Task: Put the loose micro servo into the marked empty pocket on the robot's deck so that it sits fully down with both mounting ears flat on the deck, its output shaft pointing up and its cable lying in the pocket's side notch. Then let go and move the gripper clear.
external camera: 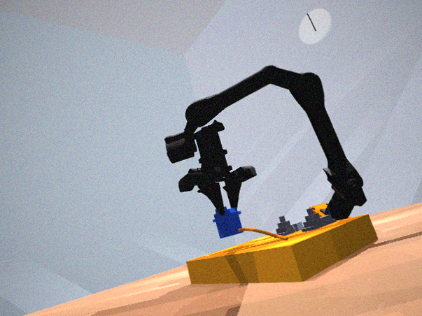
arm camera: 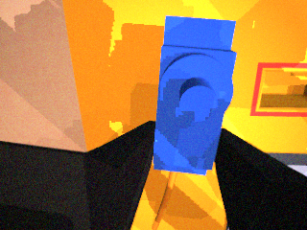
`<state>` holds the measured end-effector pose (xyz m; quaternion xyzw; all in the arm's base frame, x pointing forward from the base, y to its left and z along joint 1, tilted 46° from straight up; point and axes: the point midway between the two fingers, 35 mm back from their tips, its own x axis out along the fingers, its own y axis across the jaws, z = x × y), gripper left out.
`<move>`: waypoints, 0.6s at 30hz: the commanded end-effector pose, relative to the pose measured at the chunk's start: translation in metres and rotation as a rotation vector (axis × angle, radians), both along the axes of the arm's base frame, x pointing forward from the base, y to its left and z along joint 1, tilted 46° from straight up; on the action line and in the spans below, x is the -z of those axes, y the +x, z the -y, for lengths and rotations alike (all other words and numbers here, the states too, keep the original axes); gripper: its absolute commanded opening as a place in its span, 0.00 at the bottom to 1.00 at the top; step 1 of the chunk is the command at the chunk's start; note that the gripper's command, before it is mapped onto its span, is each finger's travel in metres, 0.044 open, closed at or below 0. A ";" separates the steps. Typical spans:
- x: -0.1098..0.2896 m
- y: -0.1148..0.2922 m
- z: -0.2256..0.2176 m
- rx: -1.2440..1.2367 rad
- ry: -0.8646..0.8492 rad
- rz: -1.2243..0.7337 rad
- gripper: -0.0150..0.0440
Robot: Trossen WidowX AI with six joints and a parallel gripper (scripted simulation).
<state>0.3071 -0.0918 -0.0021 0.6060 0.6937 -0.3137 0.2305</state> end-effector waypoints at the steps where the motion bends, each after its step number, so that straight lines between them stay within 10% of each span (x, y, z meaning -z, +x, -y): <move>1: 0.000 0.000 0.001 -0.103 0.024 0.113 0.25; 18: 0.000 0.000 0.001 -0.515 0.116 0.522 0.25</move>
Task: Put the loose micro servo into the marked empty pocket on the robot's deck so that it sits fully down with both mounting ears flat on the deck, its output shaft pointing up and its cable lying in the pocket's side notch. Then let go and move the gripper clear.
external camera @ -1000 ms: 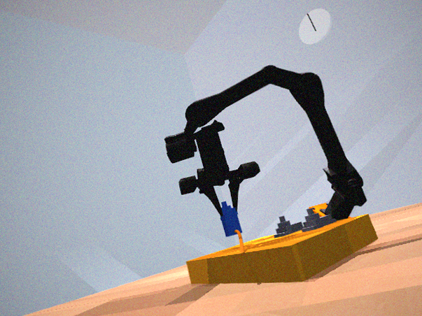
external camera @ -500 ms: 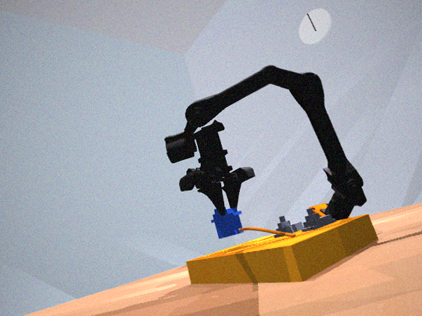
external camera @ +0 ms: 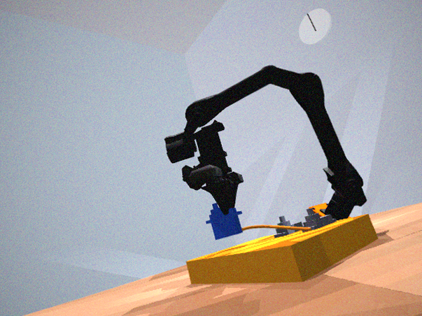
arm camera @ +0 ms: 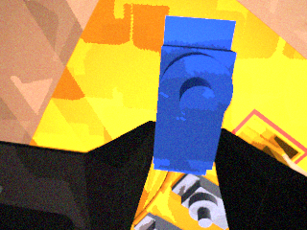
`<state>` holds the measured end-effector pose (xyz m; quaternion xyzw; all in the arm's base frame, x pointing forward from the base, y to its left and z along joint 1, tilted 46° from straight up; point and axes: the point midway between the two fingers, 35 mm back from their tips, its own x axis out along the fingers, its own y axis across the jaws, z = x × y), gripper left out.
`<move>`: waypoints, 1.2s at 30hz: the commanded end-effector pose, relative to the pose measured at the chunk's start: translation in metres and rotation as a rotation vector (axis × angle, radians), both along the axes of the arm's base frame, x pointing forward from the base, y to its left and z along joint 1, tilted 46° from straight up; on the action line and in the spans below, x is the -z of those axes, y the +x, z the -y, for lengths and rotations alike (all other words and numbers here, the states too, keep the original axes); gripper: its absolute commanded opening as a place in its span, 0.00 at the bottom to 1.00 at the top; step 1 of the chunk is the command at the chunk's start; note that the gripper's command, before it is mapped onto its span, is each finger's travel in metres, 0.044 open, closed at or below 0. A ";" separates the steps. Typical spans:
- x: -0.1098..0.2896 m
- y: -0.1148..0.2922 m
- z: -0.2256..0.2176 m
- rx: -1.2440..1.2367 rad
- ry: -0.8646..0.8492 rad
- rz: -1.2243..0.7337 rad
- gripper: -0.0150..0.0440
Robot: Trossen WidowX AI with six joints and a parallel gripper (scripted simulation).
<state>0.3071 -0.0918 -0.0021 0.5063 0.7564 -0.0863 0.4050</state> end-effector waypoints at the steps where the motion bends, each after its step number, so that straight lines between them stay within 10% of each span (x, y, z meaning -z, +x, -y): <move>1: 0.000 0.000 0.001 -0.103 0.024 0.113 0.25; 36: -0.001 -0.003 0.002 -0.721 0.162 0.726 0.25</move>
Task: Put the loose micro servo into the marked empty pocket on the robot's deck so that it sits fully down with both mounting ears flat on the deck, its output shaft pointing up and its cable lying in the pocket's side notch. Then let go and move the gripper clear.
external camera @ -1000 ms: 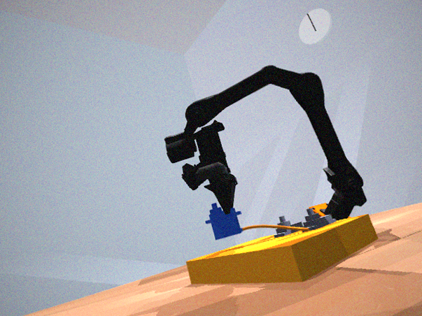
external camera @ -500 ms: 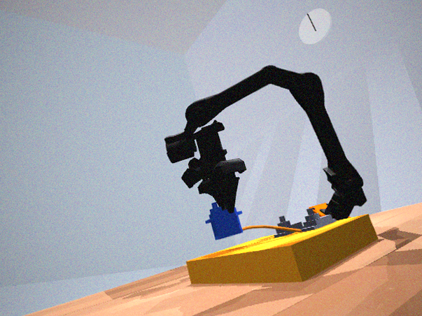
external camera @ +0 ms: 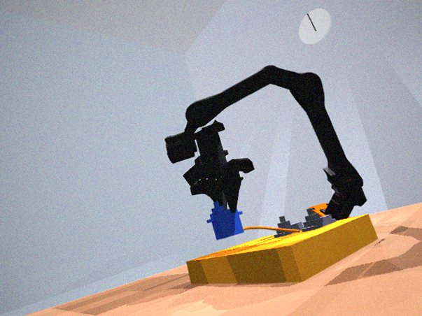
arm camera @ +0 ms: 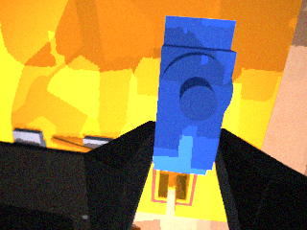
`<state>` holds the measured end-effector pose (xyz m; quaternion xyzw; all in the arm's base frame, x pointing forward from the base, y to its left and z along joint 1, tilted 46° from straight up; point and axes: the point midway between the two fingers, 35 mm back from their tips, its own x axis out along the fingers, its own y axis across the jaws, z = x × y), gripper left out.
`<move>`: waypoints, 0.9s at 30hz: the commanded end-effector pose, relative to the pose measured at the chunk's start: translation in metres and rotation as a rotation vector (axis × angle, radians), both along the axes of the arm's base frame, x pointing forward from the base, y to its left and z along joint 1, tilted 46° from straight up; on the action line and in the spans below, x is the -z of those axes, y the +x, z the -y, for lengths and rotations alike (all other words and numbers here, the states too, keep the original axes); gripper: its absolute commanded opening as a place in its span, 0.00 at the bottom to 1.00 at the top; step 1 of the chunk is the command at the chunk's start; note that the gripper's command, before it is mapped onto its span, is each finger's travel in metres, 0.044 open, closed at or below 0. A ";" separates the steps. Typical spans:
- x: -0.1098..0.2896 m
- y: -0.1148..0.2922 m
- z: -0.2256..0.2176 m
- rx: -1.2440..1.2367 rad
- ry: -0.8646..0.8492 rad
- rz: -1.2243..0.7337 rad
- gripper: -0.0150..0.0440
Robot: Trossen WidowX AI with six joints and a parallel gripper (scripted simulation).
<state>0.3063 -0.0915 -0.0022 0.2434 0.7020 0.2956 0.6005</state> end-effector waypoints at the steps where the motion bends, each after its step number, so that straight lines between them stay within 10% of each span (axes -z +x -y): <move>1: -0.001 -0.005 0.003 -0.003 0.001 0.015 0.25; 27: -0.010 -0.108 0.016 -0.003 0.000 0.009 0.25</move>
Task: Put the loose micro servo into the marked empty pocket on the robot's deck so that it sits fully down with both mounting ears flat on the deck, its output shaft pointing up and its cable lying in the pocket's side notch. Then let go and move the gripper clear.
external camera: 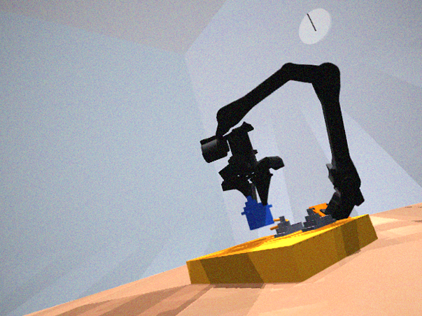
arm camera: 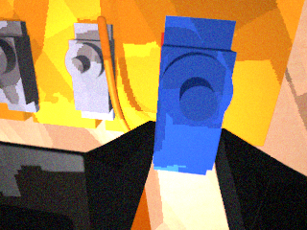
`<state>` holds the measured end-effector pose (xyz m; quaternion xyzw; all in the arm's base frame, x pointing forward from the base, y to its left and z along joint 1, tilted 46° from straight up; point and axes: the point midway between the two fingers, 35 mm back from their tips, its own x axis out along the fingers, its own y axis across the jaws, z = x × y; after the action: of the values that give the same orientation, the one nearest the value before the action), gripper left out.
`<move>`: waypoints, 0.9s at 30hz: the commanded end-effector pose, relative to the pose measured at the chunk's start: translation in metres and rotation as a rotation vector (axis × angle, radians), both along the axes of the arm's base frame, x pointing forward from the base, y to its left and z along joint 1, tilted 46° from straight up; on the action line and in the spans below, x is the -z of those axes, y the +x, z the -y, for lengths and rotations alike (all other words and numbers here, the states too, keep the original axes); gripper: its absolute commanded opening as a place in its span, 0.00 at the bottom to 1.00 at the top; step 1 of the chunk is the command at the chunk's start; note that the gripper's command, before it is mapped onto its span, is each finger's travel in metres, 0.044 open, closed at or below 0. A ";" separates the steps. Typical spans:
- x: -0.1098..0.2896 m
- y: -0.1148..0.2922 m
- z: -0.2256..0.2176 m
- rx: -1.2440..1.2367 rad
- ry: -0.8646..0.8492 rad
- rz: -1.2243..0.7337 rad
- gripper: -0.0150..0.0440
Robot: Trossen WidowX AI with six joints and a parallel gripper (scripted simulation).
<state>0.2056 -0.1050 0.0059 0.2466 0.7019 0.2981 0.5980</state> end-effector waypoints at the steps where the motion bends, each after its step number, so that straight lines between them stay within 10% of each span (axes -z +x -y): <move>1: -0.001 -0.007 0.002 -0.003 -0.008 0.013 0.25; 27: 0.013 -0.008 -0.011 -0.003 -0.008 0.014 0.25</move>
<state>0.1967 -0.0938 -0.0067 0.2385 0.7002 0.3004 0.6022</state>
